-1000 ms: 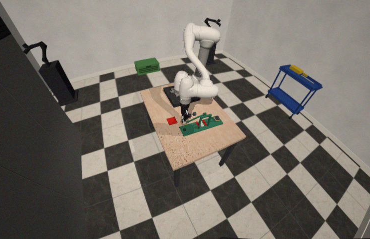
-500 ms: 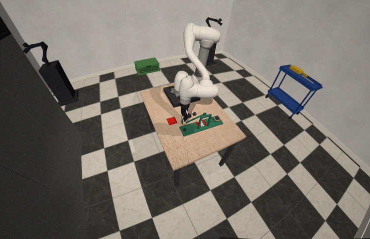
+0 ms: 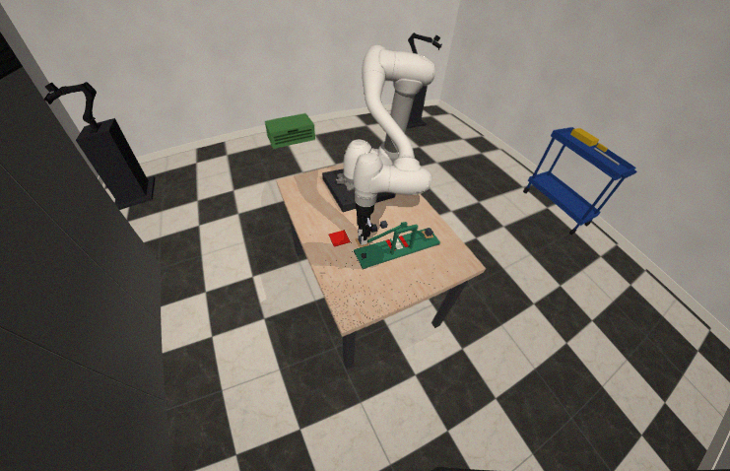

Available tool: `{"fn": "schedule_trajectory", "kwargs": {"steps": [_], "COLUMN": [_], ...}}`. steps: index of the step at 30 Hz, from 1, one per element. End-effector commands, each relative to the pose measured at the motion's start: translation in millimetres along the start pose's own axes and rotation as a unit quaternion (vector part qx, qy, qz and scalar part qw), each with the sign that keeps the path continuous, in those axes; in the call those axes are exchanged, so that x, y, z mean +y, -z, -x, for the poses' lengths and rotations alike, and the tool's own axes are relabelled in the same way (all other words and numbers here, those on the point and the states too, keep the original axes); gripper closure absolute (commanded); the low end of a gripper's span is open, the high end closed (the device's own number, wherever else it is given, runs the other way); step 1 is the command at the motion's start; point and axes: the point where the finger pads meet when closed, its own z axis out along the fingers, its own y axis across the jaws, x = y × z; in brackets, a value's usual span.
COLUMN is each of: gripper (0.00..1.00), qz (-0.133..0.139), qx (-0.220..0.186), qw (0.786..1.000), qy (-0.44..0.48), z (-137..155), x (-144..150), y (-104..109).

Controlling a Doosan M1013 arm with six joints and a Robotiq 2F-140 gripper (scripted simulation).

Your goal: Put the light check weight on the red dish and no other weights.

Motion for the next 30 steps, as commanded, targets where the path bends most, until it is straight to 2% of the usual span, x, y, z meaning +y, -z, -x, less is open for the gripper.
{"fn": "schedule_trajectory", "kwargs": {"steps": [1, 30], "gripper": [0.76, 0.76], "qz": [0.0, 0.0], "qx": [-0.003, -0.003], "qw": [1.0, 1.0], "qy": [-0.001, -0.001], "z": [5, 10], "x": [-1, -1], "y": [-4, -24]}}
